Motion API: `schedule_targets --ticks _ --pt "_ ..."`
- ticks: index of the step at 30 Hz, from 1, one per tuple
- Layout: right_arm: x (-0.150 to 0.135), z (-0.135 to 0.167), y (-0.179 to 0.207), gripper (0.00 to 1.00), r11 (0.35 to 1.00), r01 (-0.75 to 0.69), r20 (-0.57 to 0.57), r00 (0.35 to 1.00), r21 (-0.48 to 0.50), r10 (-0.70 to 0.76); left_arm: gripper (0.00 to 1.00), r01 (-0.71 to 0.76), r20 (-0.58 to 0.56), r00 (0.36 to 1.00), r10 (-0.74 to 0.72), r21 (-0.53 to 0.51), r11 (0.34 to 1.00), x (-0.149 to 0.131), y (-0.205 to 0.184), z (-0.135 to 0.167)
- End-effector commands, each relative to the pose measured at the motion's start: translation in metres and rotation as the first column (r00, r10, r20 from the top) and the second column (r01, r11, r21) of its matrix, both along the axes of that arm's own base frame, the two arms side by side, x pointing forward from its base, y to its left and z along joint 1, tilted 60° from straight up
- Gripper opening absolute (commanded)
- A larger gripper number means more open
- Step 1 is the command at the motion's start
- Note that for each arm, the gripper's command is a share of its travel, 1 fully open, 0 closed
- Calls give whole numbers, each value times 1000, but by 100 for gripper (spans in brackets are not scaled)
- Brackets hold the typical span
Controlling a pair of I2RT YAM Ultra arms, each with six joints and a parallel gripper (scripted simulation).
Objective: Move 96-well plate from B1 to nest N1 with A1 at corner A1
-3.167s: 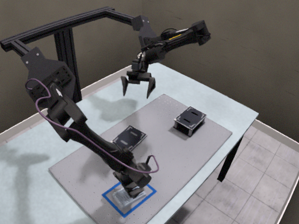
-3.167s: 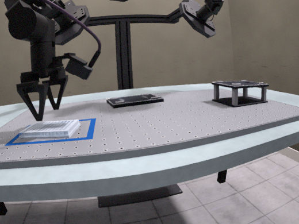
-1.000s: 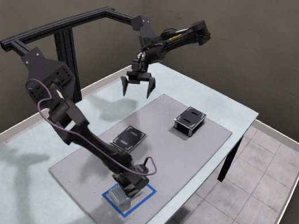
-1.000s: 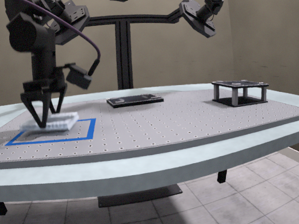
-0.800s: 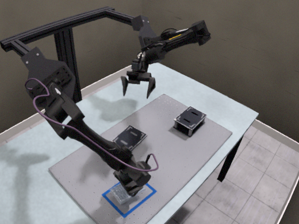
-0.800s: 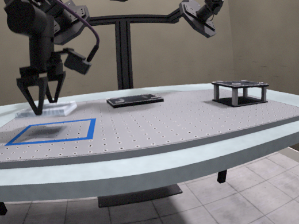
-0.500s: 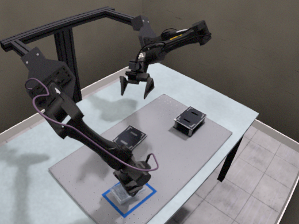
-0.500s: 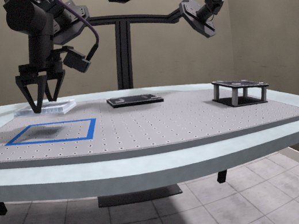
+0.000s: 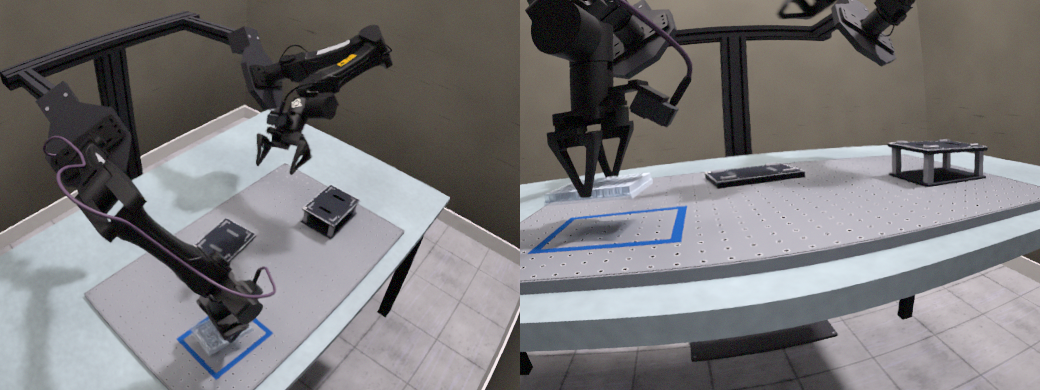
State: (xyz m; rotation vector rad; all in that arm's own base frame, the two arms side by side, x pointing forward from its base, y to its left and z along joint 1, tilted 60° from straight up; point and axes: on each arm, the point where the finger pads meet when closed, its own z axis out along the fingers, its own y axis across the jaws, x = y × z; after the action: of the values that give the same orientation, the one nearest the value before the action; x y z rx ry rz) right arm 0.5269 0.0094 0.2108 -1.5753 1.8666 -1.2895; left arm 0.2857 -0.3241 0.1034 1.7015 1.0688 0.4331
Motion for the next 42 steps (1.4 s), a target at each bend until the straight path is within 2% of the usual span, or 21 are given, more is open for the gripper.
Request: schedule_targets --ticks 1,10,12,18,20,27,29,31,35,39,42 --pt "-3 10 11 79 1000 -21 19 1000 6 21 100 143 -148 982 -121 154 978 -28 34 -15" --pt "-4 15 13 79 1000 -21 35 999 14 20 100 212 -239 956 -167 177 961 -68 121 -7" --pt "-4 15 13 79 1000 -21 35 999 14 20 100 212 -239 956 -167 177 961 -68 121 -7" --pt "-3 8 21 79 999 23 131 991 40 -28 100 227 -258 949 -181 163 960 -93 149 -12" --pt "-9 -17 34 79 998 36 149 988 53 -44 100 227 -259 949 -182 158 961 -97 155 -13" --pt "-52 -134 93 79 997 39 120 992 66 -46 100 209 -230 958 -173 143 967 -100 164 -11" --pt "-52 -134 93 79 997 39 120 992 66 -46 100 209 -230 958 -173 143 967 -100 164 -11" --pt "-68 -170 110 79 998 33 99 994 60 -38 100 200 -226 960 -164 148 969 -99 165 -11" --pt "-89 -219 133 79 999 20 67 998 44 -23 100 199 -225 961 -163 148 969 -99 165 -11" --pt "-97 -247 154 79 999 6 60 998 42 -9 100 200 -225 961 -164 148 969 -99 165 -11" --pt "-109 -270 160 79 1000 -1 13 1000 6 1 100 199 -226 960 -163 146 969 -99 165 -11"
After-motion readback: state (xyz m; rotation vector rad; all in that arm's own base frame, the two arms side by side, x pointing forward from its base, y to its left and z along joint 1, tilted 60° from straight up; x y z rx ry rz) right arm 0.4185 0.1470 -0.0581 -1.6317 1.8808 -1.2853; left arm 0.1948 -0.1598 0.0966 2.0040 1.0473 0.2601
